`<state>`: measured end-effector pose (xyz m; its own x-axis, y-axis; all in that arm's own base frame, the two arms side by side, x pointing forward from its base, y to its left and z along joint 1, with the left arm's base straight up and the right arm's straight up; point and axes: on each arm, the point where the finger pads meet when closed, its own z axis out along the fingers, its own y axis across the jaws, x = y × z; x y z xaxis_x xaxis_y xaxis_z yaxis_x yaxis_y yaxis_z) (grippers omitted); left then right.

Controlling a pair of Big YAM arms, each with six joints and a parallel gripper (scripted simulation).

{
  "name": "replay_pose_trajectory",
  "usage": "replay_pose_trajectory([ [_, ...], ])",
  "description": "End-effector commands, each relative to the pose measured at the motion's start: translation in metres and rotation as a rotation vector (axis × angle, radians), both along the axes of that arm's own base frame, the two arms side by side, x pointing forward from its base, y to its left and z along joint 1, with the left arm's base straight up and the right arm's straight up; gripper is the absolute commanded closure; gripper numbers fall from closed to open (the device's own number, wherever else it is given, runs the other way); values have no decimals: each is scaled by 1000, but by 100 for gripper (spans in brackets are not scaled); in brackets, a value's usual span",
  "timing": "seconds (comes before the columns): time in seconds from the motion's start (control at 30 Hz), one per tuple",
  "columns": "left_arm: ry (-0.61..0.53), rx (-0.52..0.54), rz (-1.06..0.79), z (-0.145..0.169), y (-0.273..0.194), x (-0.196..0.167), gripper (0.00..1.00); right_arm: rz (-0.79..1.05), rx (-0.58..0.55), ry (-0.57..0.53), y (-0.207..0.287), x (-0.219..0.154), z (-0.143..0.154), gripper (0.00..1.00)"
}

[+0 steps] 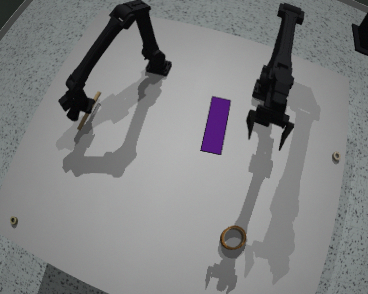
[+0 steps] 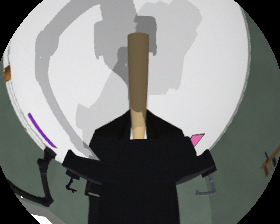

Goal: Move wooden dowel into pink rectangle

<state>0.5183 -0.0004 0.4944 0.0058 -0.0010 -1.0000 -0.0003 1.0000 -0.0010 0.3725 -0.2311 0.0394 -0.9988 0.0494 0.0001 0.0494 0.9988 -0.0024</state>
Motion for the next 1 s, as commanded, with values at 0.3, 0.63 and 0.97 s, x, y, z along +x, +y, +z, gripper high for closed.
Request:
replay_pose_trajectory([
  [0.3,-74,10,12,39,6,-7,0,36,-17,-23,-68,-36,2,100],
  [0.63,-74,10,12,39,6,-7,0,26,-9,-14,-106,-82,-4,100],
  [0.97,-74,10,12,39,6,-7,0,19,-14,-13,-150,-140,-6,100],
])
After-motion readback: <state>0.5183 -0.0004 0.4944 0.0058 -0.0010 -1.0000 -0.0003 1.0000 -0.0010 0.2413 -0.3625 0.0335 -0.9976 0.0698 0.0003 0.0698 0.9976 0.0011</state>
